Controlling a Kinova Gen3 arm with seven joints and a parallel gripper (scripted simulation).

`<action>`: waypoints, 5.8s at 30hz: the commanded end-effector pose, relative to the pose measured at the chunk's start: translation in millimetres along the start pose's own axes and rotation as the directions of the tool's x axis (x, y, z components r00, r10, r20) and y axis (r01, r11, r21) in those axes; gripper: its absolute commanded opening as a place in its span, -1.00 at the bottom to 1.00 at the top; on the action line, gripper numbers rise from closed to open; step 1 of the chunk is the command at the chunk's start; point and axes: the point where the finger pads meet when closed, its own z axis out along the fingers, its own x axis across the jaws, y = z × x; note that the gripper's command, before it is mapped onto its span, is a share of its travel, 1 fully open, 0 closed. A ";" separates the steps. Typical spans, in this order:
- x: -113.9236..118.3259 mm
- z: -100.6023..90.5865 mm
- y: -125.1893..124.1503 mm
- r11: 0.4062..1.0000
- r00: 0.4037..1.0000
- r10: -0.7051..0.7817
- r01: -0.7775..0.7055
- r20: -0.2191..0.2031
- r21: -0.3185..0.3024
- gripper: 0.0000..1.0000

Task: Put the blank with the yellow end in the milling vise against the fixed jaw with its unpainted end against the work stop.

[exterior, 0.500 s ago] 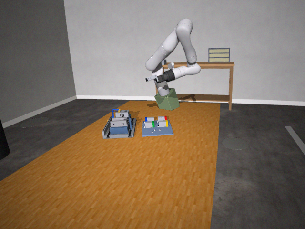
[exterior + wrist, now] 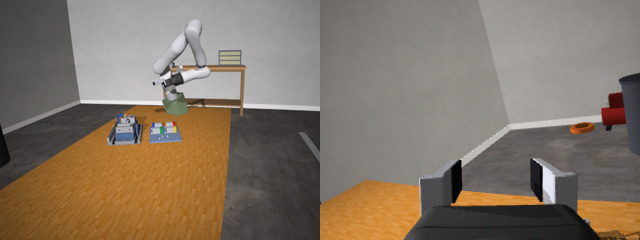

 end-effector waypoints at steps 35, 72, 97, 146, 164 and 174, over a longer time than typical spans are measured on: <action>-0.1 -0.1 -0.3 1.000 1.000 0.001 -0.001 0.000 0.000 1.00; -66.3 -26.6 18.7 0.900 0.996 -0.053 0.017 -0.069 -0.436 1.00; -60.1 -21.0 13.2 0.712 0.987 -0.096 -0.022 -0.128 -0.702 1.00; -54.4 -17.6 10.2 0.294 0.960 -0.172 -0.163 -0.220 -0.942 1.00; -54.2 -17.7 10.0 0.276 0.959 -0.168 -0.177 -0.229 -0.945 1.00; -53.9 -18.0 10.5 0.275 0.959 -0.167 -0.178 -0.230 -0.945 1.00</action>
